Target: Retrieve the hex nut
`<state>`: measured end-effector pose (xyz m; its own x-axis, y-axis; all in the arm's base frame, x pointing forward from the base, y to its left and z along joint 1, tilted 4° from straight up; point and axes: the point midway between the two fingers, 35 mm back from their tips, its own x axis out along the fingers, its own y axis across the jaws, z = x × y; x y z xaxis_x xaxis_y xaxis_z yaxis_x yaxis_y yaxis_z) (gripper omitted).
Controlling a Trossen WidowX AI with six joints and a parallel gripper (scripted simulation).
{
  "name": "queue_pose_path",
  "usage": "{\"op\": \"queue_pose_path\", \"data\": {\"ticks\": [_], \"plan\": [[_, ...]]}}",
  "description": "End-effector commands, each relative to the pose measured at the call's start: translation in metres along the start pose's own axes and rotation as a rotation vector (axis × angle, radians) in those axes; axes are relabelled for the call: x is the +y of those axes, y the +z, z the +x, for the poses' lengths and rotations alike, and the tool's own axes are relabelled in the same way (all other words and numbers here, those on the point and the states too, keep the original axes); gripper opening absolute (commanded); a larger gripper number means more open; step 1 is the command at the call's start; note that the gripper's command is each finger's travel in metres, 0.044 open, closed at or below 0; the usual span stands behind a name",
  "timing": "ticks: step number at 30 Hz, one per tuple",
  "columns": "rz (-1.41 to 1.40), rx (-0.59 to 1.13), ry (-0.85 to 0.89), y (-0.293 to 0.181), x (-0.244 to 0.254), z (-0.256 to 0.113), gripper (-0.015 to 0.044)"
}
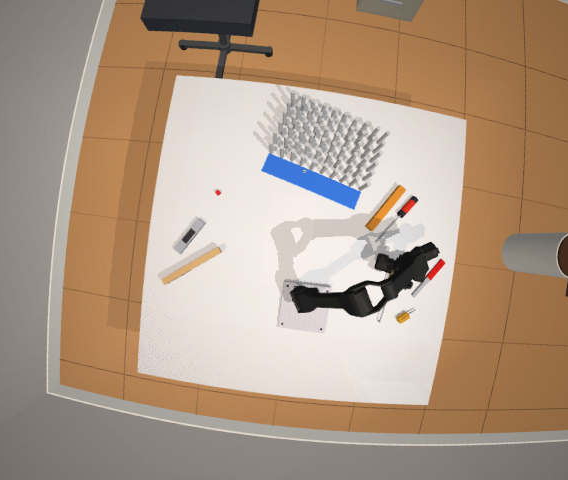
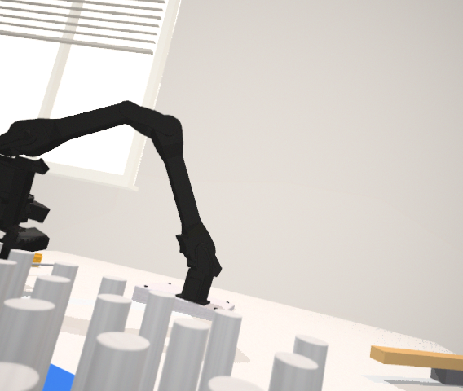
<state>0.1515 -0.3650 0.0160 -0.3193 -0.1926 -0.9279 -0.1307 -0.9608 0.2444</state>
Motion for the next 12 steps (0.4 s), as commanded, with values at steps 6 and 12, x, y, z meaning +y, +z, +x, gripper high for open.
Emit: {"op": "queue_pose_path", "data": {"ticks": [6,12], "plan": [[0.0,0.0,0.0,0.0,0.0003,-0.0004,0.0289],[0.0,0.0,0.0,0.0,0.0003,-0.0004,0.044]]}}
